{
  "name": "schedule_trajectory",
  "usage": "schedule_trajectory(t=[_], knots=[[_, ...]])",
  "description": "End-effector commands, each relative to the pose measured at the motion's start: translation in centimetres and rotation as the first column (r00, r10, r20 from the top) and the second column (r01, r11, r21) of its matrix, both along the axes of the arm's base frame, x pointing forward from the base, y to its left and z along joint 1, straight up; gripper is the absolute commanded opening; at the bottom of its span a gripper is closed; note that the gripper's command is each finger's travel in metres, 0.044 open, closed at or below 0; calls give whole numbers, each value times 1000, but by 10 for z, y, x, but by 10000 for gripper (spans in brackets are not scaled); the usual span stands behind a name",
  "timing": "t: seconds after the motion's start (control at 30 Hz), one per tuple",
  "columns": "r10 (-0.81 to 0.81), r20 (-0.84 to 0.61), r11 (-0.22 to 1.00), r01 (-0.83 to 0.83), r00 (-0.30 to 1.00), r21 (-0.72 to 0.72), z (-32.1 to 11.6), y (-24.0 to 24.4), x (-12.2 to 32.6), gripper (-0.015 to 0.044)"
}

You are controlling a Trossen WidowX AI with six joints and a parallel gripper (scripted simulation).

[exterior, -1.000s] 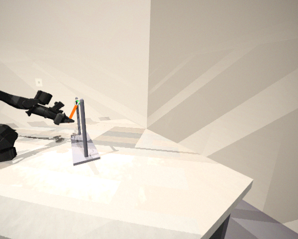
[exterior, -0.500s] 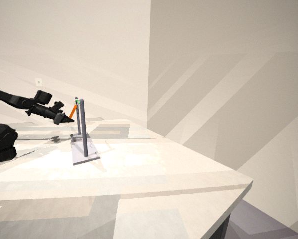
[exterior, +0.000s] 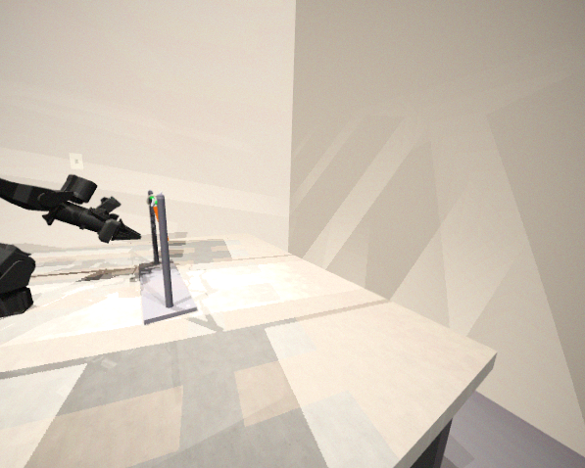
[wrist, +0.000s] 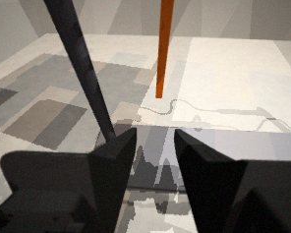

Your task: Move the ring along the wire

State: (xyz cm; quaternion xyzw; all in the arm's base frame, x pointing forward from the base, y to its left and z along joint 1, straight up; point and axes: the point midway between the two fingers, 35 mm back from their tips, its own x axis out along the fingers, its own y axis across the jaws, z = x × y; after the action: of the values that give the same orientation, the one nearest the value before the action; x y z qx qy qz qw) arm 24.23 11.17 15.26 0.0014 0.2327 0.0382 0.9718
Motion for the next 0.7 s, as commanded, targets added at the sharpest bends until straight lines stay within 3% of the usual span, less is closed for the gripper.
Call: schedule_trajectory(t=[0.0,0.67], knots=[[-7,5,1000,7,1000,4,8,-2,-13,160],[-9,8,1000,9,1000,3,16,-6,-30,160]])
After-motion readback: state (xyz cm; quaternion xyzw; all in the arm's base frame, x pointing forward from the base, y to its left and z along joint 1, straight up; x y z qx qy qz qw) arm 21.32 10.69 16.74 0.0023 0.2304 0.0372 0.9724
